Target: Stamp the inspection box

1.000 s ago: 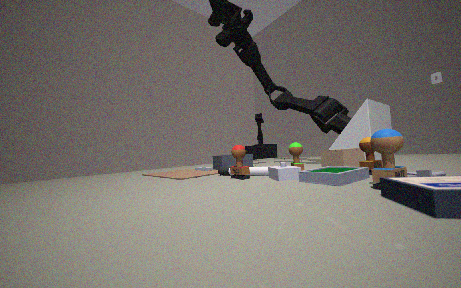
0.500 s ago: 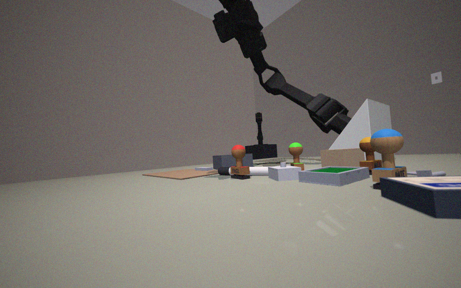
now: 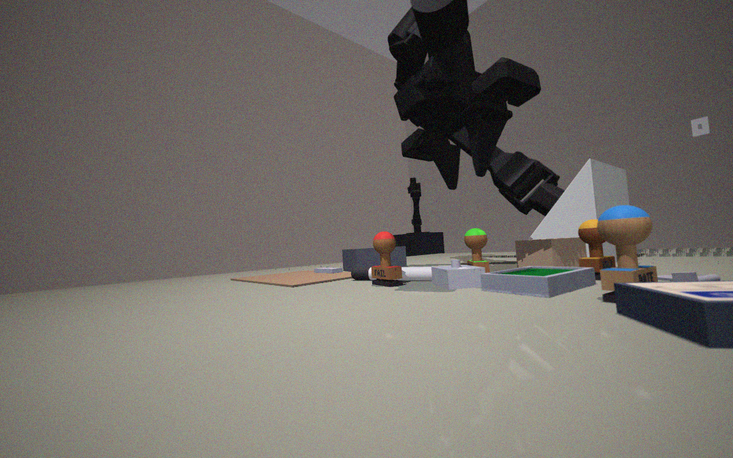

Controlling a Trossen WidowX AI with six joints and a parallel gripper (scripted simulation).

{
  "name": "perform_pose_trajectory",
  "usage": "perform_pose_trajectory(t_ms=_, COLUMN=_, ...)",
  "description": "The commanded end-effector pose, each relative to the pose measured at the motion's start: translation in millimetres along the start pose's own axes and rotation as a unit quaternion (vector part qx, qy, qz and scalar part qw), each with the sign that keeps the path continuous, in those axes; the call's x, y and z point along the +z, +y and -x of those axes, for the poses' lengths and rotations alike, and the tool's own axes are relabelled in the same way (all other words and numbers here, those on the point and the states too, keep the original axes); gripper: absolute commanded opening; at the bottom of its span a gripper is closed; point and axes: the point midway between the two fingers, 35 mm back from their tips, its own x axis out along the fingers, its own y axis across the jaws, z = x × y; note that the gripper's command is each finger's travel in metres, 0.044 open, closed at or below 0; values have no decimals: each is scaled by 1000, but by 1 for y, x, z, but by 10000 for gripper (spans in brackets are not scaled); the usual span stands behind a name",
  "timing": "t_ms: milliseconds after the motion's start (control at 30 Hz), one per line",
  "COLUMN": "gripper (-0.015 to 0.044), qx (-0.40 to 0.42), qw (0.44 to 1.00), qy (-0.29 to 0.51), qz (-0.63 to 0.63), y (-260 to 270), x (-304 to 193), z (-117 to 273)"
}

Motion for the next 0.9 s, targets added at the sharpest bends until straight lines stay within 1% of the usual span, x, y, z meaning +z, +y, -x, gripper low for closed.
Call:
perform_pose_trajectory(t_ms=0, gripper=217, qx=-60, qw=992, qy=41, qz=99, y=-6, x=-18, z=-25)
perform_pose_trajectory(t_ms=367, gripper=217, qx=-60, qw=992, qy=41, qz=99, y=-5, x=-15, z=-27)
perform_pose_trajectory(t_ms=867, gripper=217, qx=-59, qw=992, qy=40, qz=99, y=-6, x=-15, z=-51)
